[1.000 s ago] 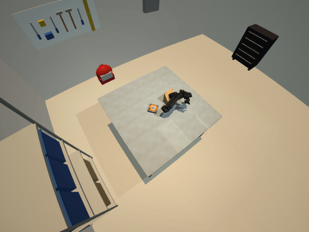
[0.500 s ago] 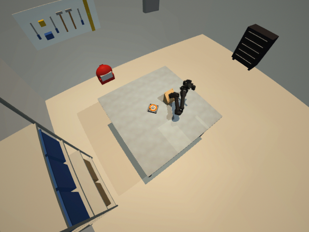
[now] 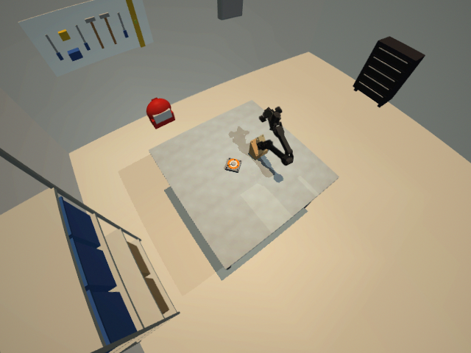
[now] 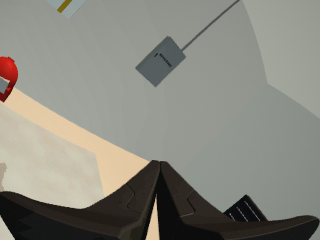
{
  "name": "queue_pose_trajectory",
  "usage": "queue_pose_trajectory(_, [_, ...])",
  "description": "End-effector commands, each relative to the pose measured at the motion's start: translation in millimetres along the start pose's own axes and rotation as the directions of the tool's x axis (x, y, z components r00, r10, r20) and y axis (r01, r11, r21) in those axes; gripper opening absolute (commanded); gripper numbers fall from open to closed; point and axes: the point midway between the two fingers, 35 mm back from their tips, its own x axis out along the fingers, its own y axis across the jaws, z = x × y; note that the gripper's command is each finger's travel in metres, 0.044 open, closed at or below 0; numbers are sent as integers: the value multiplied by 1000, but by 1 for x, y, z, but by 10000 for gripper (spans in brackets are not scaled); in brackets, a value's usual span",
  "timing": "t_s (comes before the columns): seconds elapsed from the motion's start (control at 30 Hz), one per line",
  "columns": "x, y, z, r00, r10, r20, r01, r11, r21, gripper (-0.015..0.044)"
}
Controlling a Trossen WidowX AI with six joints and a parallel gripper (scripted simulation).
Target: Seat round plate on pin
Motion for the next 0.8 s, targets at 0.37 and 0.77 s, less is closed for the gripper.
queue_pose_trajectory(0.37, [-67, 198, 115, 707, 700, 100, -602, 669, -436, 0])
queue_pose_trajectory(0.77, [-184, 349, 86, 280, 903, -326, -824, 52, -564, 0])
